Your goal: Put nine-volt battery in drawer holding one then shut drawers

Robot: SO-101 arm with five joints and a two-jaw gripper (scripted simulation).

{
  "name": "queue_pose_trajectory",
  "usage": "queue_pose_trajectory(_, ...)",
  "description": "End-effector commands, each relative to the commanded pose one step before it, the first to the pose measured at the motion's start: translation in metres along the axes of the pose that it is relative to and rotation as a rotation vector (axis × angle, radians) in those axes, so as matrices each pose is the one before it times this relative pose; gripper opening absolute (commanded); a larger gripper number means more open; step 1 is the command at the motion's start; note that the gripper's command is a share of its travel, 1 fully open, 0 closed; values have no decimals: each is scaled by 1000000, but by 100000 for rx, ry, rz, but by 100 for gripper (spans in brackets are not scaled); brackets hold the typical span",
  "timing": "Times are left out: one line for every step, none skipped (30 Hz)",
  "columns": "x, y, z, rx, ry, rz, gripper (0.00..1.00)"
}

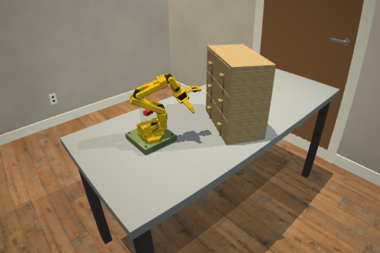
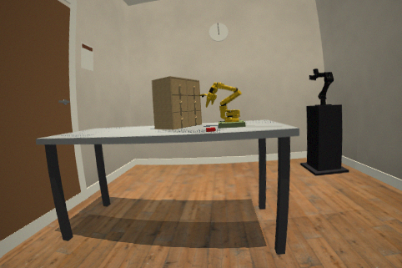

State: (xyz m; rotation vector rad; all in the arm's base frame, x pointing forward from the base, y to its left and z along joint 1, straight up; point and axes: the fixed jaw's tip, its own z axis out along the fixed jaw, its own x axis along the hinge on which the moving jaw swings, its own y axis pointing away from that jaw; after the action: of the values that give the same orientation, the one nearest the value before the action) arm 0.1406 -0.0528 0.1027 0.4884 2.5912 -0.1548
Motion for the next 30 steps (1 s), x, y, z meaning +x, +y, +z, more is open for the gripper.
queue_pose_trajectory(586, 1816, 925, -633, -666, -1719, 50)
queue_pose_trajectory(-1, 0, 0, 0, -1, 0, 50)
queue_pose_trajectory(1, 0, 0, 0, 1, 0, 50)
queue_pose_trajectory(-1, 0, 0, 0, -1, 0, 50)
queue_pose_trajectory(1, 0, 0, 0, 1, 0, 50)
queue_pose_trajectory(-1, 0, 0, 0, -1, 0, 50)
queue_pose_trajectory(0, 0, 0, 0, 0, 0, 50)
queue_pose_trajectory(0, 0, 0, 0, 0, 0, 50)
queue_pose_trajectory(-2294, -27, -426, 40, -1455, 40, 50)
queue_pose_trajectory(-2300, -24, -428, 38, -1457, 41, 50)
queue_pose_trajectory(-2303, -22, -428, 36, -1456, 41, 50)
queue_pose_trajectory(-2310, -19, -430, 34, -1457, 41, 50)
queue_pose_trajectory(-2313, -17, -430, 32, -1456, 42, 50)
queue_pose_trajectory(-2319, -14, -431, 30, -1457, 42, 50)
queue_pose_trajectory(-2322, -12, -431, 29, -1456, 43, 50)
queue_pose_trajectory(-2328, -9, -433, 27, -1457, 43, 50)
queue_pose_trajectory(-2331, -7, -432, 25, -1456, 43, 50)
queue_pose_trajectory(-2338, -4, -434, 23, -1457, 44, 50)
queue_pose_trajectory(-2341, -2, -433, 22, -1456, 44, 50)
queue_pose_trajectory(-2347, 1, -435, 20, -1457, 45, 50)
queue_pose_trajectory(1, 0, 0, 0, 1, 0, 50)
queue_pose_trajectory(-1, 0, 0, 0, -1, 0, 50)
queue_pose_trajectory(1, 0, 0, 0, 1, 0, 50)
queue_pose_trajectory(0, 0, 0, 0, 0, 0, 50)
queue_pose_trajectory(0, 0, 0, 0, 0, 0, 50)
queue_pose_trajectory(196, 118, -4, -47, -3, -2498, 50)
queue_pose_trajectory(194, 117, -3, -47, -3, -2499, 50)
queue_pose_trajectory(189, 118, -4, -47, -5, -2498, 50)
queue_pose_trajectory(188, 117, -3, -47, -5, -2499, 50)
queue_pose_trajectory(183, 117, -4, -47, -7, -2498, 50)
